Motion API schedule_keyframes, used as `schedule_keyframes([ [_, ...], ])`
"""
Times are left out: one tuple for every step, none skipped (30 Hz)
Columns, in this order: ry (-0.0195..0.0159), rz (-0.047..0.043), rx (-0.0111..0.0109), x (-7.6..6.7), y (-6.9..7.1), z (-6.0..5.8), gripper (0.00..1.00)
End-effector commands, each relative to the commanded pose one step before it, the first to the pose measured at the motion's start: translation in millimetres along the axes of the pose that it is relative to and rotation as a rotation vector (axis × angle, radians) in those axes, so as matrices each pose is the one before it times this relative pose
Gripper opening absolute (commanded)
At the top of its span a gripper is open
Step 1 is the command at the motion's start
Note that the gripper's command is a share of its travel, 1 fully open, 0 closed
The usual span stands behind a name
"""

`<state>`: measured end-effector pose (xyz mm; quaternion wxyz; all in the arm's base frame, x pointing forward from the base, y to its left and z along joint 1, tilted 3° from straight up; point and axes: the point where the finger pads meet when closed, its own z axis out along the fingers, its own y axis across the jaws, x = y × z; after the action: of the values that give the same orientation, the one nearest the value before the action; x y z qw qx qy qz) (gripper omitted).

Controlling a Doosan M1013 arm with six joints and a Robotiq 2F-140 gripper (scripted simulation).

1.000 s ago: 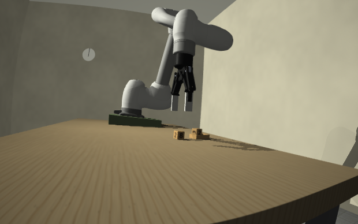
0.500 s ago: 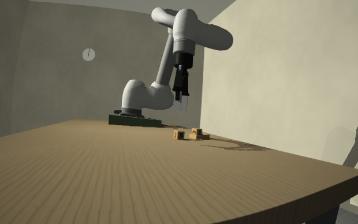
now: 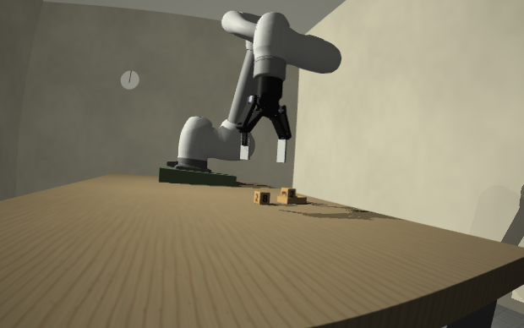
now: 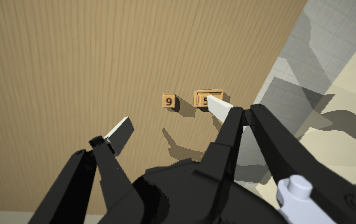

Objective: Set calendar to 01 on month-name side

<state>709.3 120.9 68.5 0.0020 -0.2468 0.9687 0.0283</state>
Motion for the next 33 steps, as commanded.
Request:
schedule_keyframes([
  [0.00404, 0.14074, 0.00839, -0.03, 0.04, -0.67, 1.0],
  [0.0, 0.039, 0.0, 0.0, 0.0, -0.15, 1.0],
  [0.0, 0.03334, 0.0, 0.0, 0.0, -0.13, 1.0],
  [0.0, 0.02786, 0.0, 0.0, 0.0, -0.11, 1.0],
  [0.0, 0.02262, 0.0, 0.0, 0.0, -0.09, 1.0],
  [0.0, 0.0177, 0.0, 0.0, 0.0, -0.07, 1.0],
  [0.0, 0.0, 0.0, 0.0, 0.0, 0.0, 1.0],
  [0.0, 0.0, 0.0, 0.0, 0.0, 0.0, 1.0],
  [0.0, 0.0132, 0.0, 0.0, 0.0, -0.05, 1.0],
  [0.0, 0.0092, 0.0, 0.0, 0.0, -0.04, 1.0],
  [0.0, 0.0058, 0.0, 0.0, 0.0, -0.02, 1.0],
  [0.0, 0.00309, 0.0, 0.0, 0.0, -0.01, 1.0],
  [0.0, 0.00118, 0.0, 0.0, 0.0, 0.0, 1.0],
  [0.0, 0.00017, 0.0, 0.0, 0.0, 0.0, 1.0],
  [0.0, 0.0, 0.0, 0.0, 0.0, 0.0, 0.36],
  [0.0, 0.0, 0.0, 0.0, 0.0, 0.0, 0.36],
  [0.0, 0.0, 0.0, 0.0, 0.0, 0.0, 0.36],
  [0.0, 0.0, 0.0, 0.0, 0.0, 0.0, 0.36],
  [0.0, 0.0, 0.0, 0.0, 0.0, 0.0, 0.36],
  [0.0, 0.0, 0.0, 0.0, 0.0, 0.0, 0.36],
  [0.0, 0.0, 0.0, 0.0, 0.0, 0.0, 0.36],
  [0.0, 0.0, 0.0, 0.0, 0.0, 0.0, 0.36],
  [0.0, 0.0, 0.0, 0.0, 0.0, 0.0, 0.36],
  [0.0, 0.0, 0.0, 0.0, 0.0, 0.0, 0.36],
  [0.0, 0.0, 0.0, 0.0, 0.0, 0.0, 0.36],
  [0.0, 0.0, 0.0, 0.0, 0.0, 0.0, 0.36],
  [0.0, 0.0, 0.0, 0.0, 0.0, 0.0, 0.36],
  [0.0, 0.0, 0.0, 0.0, 0.0, 0.0, 0.36],
  [0.0, 0.0, 0.0, 0.0, 0.0, 0.0, 0.36],
  [0.0, 0.0, 0.0, 0.0, 0.0, 0.0, 0.36],
  [0.0, 0.0, 0.0, 0.0, 0.0, 0.0, 0.36],
  [0.0, 0.0, 0.0, 0.0, 0.0, 0.0, 0.36],
  [0.0, 0.0, 0.0, 0.0, 0.0, 0.0, 0.36],
])
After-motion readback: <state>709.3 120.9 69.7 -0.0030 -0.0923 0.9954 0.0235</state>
